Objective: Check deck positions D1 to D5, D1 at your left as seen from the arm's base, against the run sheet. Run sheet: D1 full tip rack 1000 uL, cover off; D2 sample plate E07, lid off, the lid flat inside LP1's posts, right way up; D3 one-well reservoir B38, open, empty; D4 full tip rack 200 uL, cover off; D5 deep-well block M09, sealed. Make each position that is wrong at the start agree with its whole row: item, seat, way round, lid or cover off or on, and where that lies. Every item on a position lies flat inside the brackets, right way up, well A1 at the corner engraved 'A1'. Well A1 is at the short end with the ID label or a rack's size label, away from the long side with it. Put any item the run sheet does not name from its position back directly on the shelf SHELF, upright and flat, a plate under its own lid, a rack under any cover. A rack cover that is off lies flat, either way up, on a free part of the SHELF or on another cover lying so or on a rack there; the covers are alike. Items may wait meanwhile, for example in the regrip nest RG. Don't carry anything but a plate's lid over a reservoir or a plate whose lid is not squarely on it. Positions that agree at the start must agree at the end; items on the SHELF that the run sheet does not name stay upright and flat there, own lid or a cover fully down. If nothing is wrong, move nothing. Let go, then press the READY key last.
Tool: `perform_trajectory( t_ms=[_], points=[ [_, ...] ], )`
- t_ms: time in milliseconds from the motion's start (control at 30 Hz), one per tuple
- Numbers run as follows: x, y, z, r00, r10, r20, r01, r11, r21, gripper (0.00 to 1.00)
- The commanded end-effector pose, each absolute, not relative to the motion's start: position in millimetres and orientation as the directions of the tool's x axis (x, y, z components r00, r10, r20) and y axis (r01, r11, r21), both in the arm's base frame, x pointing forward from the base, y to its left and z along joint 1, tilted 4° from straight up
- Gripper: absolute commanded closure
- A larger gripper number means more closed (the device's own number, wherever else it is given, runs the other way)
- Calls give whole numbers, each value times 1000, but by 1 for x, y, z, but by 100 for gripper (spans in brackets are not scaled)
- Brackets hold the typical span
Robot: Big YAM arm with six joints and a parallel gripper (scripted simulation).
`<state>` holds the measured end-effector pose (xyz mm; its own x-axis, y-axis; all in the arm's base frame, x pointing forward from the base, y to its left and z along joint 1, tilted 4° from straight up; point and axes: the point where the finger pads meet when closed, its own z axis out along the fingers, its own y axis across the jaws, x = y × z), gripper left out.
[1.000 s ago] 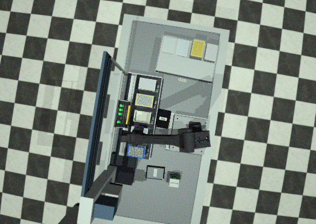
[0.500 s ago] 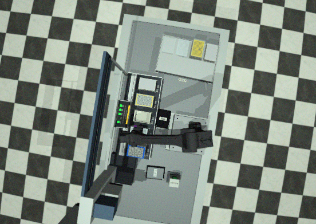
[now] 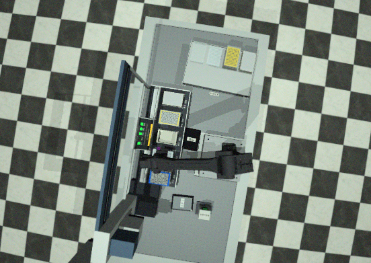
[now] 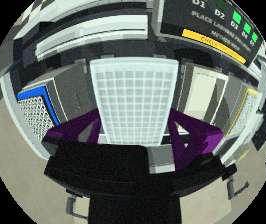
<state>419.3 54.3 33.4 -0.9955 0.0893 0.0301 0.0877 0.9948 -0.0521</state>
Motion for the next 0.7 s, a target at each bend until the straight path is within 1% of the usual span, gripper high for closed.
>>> perform_trajectory(
  t_ms=[0,133,167,300,467,667],
  points=[
    [445,63,69,-995,87,-44,88,995,-36,100],
    [444,63,71,-995,88,-41,89,995,-36,100],
    [442,62,58,-996,87,-8,88,995,-45,100],
    [444,64,81,-995,86,-45,88,995,-35,100],
    [443,63,82,-996,88,-27,89,995,-40,100],
    [444,65,99,-995,87,-46,88,995,-35,100]
  ],
)
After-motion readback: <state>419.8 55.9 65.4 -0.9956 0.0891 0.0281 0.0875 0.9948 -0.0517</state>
